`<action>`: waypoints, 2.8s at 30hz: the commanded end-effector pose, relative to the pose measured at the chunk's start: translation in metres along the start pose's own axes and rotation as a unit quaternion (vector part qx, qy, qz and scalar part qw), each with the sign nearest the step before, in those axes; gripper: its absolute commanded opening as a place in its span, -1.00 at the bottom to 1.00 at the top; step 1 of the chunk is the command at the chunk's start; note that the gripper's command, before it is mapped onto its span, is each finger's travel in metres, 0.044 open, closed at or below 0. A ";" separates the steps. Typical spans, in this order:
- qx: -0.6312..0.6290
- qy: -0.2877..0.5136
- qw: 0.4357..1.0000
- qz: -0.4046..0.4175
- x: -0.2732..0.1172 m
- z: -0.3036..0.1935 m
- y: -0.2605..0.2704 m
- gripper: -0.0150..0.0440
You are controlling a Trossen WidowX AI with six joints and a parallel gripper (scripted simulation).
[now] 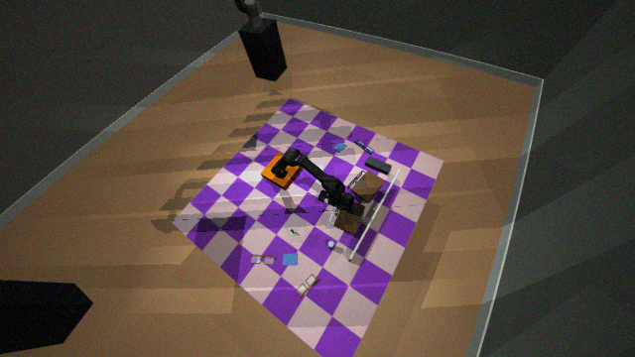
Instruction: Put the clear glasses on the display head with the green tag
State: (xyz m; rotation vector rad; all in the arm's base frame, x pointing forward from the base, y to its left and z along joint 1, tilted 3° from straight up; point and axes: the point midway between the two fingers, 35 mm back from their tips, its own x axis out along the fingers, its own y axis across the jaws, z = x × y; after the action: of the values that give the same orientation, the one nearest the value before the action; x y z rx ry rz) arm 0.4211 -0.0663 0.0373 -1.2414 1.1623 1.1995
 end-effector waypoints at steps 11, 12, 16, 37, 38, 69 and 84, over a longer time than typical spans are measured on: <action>0.002 -0.002 1.000 0.000 0.001 0.001 0.000 -0.49; 0.002 -0.002 1.000 0.000 0.001 0.001 0.000 -0.49; 0.000 0.000 1.000 0.000 0.001 0.000 0.000 -0.49; 0.002 -0.002 1.000 0.000 0.006 0.001 0.000 -0.49; 0.002 -0.002 1.000 0.000 0.006 0.001 0.000 -0.49; 0.002 -0.002 1.000 0.000 0.006 0.001 0.000 -0.49; 0.002 -0.002 1.000 0.000 0.006 0.001 0.000 -0.49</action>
State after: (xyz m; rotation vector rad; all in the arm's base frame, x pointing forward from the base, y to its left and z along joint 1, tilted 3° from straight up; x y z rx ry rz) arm 0.4229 -0.0665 0.0336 -1.2437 1.1595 1.1965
